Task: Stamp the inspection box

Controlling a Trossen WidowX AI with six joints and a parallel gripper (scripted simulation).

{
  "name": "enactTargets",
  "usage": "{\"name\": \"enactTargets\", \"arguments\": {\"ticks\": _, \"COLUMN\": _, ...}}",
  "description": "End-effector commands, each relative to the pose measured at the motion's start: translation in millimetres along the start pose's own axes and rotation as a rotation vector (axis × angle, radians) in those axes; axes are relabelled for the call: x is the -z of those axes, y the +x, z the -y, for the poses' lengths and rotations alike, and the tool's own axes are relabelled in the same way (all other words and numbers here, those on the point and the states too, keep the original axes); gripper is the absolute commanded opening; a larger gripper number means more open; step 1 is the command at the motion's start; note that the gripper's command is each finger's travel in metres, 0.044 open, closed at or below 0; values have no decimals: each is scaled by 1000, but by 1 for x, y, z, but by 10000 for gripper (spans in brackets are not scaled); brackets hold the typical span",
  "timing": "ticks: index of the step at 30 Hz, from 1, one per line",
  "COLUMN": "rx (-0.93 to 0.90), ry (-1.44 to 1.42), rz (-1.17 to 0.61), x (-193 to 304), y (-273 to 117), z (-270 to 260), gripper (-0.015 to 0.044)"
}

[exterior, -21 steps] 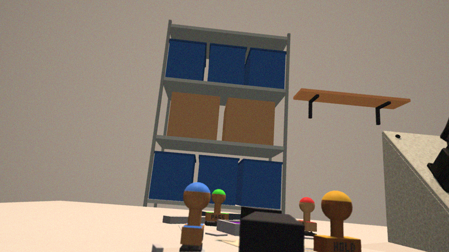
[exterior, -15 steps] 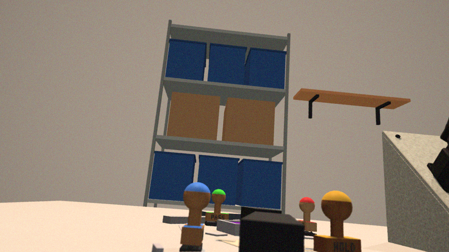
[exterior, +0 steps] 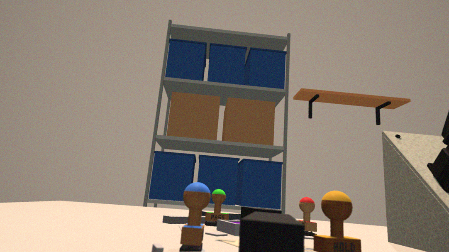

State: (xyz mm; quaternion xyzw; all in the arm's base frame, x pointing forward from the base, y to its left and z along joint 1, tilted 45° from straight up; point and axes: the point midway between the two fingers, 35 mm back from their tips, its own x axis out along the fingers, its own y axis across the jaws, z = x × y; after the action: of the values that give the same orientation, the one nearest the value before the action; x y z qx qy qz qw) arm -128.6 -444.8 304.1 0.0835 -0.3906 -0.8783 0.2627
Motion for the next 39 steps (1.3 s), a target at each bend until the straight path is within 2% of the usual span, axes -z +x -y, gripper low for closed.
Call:
{"name": "enactTargets", "arguments": {"ticks": 1, "rx": -94, "ry": -193, "rz": -166, "x": 57, "y": -25, "z": -17, "gripper": 213}}
{"name": "enactTargets", "arguments": {"ticks": 9, "rx": -256, "ry": -493, "rz": -418, "x": 138, "y": -75, "z": -29, "gripper": 213}}
{"name": "enactTargets", "arguments": {"ticks": 13, "rx": -348, "ry": -547, "rz": -489, "x": 159, "y": -113, "z": -37, "gripper": 213}}
{"name": "enactTargets", "arguments": {"ticks": 20, "rx": -461, "ry": -706, "rz": -622, "x": 198, "y": -152, "z": -37, "gripper": 213}}
{"name": "enactTargets", "arguments": {"ticks": 29, "rx": -810, "ry": -1147, "rz": -994, "x": 284, "y": -279, "z": -1, "gripper": 213}}
{"name": "enactTargets", "arguments": {"ticks": 39, "rx": -1258, "ry": -1558, "rz": -1336, "x": 316, "y": -412, "z": 73, "gripper": 213}}
